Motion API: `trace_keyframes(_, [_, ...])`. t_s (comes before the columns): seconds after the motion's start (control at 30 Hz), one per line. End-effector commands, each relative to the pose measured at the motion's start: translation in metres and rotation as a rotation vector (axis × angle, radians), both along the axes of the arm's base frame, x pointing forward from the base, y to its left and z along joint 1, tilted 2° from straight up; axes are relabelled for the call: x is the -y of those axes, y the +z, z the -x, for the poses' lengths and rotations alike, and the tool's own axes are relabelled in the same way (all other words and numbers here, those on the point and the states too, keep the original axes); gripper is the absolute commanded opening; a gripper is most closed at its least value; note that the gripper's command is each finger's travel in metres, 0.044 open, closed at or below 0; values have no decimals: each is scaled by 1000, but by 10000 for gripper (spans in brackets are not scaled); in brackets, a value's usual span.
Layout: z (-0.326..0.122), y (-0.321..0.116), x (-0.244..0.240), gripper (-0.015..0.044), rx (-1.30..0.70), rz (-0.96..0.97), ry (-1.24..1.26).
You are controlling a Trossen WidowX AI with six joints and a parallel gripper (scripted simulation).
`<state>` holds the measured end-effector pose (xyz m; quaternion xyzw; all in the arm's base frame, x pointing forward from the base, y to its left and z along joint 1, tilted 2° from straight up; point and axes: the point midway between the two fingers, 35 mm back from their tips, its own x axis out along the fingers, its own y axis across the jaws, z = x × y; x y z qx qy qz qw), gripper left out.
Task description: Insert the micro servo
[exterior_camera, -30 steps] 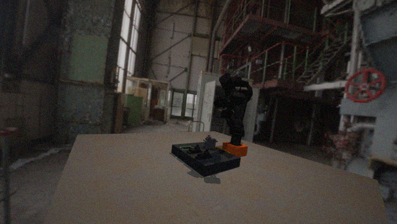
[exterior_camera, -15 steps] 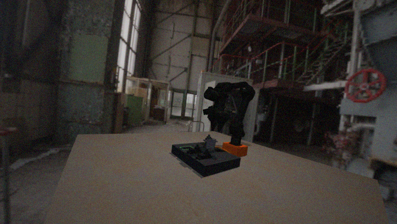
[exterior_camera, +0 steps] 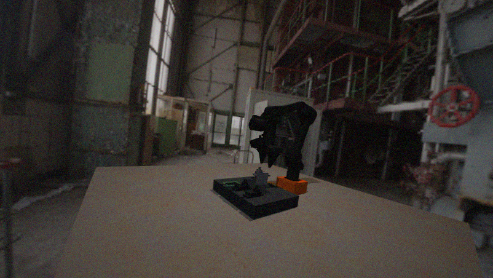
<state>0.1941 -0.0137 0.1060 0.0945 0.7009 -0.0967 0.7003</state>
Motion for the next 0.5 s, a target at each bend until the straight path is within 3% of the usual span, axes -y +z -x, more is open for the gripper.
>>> trace_keyframes(0.0, [3, -15, 2, 440, -14, 7, 6])
trace_keyframes(0.47, [3, -33, 3, 440, -14, 7, 6])
